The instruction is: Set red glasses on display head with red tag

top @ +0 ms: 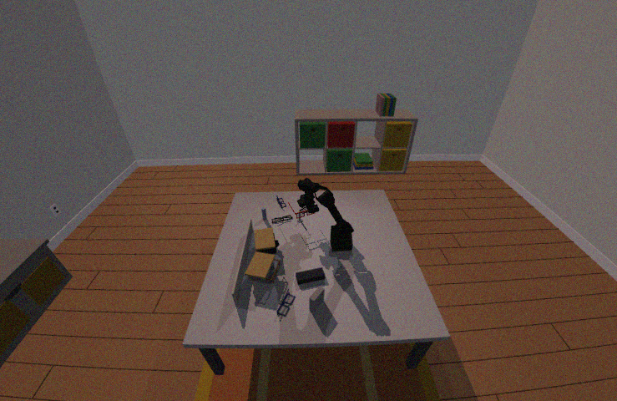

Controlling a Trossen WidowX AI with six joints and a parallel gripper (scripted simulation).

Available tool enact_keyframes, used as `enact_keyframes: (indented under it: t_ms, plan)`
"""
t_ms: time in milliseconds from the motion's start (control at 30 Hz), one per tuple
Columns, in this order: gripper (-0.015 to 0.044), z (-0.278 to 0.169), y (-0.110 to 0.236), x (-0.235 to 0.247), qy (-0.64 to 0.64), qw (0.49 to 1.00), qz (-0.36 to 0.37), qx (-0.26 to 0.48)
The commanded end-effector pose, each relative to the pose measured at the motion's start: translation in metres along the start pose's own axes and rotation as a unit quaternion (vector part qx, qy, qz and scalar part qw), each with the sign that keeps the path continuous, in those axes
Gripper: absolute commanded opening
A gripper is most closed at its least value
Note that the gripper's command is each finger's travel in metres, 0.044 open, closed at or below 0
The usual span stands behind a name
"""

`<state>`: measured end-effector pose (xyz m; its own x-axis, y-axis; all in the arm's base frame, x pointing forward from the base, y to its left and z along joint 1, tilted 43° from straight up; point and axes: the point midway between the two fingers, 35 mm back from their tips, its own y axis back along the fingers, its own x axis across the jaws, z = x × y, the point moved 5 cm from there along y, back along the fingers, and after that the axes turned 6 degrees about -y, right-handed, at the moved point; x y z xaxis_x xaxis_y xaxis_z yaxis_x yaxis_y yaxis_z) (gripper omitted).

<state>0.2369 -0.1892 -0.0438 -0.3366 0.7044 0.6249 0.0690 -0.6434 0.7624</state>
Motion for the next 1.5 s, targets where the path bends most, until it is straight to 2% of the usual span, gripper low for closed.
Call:
enact_keyframes:
  t_ms: [0, 567, 1133, 1467]
  plan:
    - [0.0000, 0.018, 0.005, 0.021, -0.025, 1.000, -0.003, -0.003]
    - [0.0000, 0.075, 0.007, 0.113, -0.115, 0.993, -0.002, -0.007]
    - [0.0000, 0.095, -0.005, 0.211, -0.199, 0.980, 0.021, -0.005]
    - [0.0000, 0.096, -0.009, 0.214, -0.202, 0.979, 0.022, -0.004]
